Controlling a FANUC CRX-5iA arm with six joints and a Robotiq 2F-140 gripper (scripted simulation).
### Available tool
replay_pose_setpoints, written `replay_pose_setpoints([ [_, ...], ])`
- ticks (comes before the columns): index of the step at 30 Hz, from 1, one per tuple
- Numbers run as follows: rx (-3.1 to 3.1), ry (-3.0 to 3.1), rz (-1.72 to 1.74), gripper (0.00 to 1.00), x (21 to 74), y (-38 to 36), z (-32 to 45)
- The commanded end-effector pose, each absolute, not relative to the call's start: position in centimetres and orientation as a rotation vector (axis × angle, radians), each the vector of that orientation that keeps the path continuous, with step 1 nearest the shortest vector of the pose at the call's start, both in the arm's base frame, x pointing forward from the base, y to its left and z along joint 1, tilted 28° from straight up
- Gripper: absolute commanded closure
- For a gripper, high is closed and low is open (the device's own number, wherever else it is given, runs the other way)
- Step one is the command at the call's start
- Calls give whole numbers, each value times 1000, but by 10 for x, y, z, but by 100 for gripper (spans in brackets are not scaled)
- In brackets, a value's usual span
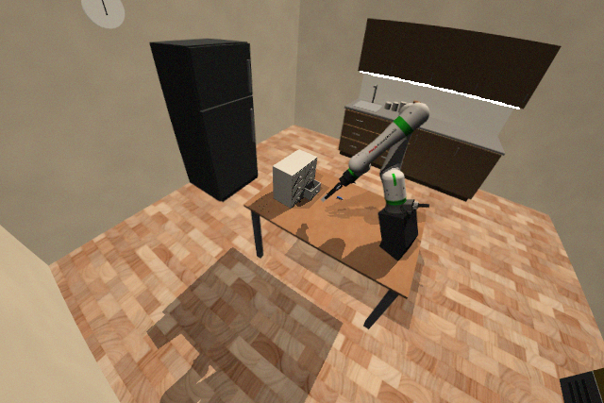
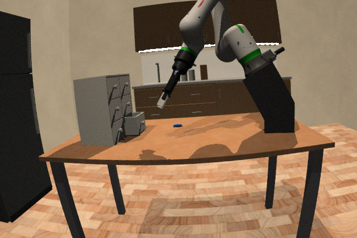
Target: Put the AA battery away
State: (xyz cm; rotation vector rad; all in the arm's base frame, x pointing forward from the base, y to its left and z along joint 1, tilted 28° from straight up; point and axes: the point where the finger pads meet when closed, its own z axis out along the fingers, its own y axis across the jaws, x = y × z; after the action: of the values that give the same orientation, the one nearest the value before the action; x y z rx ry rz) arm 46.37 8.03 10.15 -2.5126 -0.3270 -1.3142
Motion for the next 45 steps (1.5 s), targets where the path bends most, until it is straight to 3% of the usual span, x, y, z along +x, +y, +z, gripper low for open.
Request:
replay_pose_setpoints([
  [1,-2668,-380,-959,80,415,88,97],
  [20,-3163,-17,-755,80,354,-48,153],
  [34,-3174,1,-758,80,353,-52,155],
  [35,-3174,1,-758,0,353,-52,155],
  [45,-3174,1,-758,0,353,-52,155],
])
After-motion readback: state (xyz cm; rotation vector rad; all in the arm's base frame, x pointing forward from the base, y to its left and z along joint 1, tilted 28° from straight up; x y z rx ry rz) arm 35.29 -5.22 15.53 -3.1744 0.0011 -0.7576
